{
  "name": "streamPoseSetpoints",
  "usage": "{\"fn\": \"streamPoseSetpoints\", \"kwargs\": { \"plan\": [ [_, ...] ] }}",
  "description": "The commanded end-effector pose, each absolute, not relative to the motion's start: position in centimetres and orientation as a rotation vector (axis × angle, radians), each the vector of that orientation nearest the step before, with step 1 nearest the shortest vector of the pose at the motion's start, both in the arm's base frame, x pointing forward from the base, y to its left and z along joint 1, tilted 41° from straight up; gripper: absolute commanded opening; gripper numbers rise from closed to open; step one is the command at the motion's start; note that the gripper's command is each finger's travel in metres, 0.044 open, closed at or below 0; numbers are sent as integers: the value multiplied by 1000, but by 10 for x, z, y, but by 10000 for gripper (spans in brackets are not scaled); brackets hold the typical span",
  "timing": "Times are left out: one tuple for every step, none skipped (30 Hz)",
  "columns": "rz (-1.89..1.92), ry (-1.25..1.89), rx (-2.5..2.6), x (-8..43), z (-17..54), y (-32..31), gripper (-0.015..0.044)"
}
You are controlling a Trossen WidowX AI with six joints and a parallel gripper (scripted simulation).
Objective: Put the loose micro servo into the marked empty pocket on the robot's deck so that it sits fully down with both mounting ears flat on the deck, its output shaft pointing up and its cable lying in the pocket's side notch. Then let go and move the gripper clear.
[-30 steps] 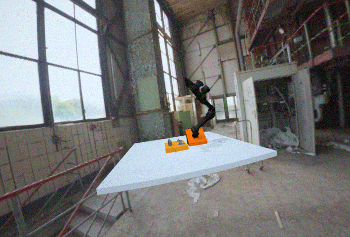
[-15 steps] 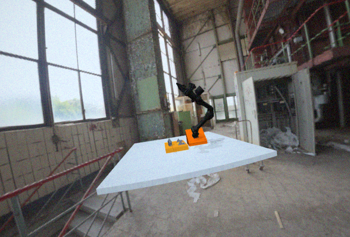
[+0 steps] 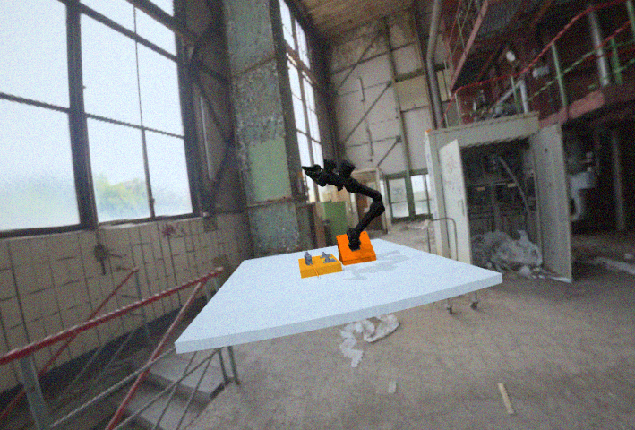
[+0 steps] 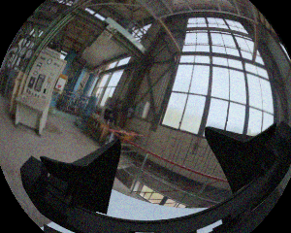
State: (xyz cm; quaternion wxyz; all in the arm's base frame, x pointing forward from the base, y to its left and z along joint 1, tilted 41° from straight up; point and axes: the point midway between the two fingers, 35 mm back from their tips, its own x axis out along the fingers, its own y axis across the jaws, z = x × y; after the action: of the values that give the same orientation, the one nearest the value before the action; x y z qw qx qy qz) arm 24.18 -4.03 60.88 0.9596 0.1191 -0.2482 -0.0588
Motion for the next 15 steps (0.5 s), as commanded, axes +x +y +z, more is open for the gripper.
{"fn": "streamPoseSetpoints", "kwargs": {
  "plan": [
    [-111, -425, 264, 263, 590, -42, 440],
    [-114, -398, 265, 269, 583, -43, 440],
    [-111, -374, 273, 275, 577, -44, 440],
    [-112, -348, 269, 281, 571, -44, 440],
    [-109, -327, 276, 285, 566, -45, 440],
    [-107, -303, 285, 291, 560, -45, 440],
    [-104, -277, 294, 296, 553, -45, 440],
    [-102, -251, 305, 301, 547, -46, 440],
    [-99, -225, 315, 307, 540, -46, 440],
    [-97, -198, 325, 312, 533, -47, 440],
    [-96, -172, 337, 317, 526, -48, 440],
    [-95, -146, 348, 321, 519, -48, 440],
    [-93, -119, 360, 326, 512, -49, 440],
    [-92, -93, 371, 330, 505, -49, 440],
    [-91, -66, 384, 334, 498, -50, 440]
  ]
}}
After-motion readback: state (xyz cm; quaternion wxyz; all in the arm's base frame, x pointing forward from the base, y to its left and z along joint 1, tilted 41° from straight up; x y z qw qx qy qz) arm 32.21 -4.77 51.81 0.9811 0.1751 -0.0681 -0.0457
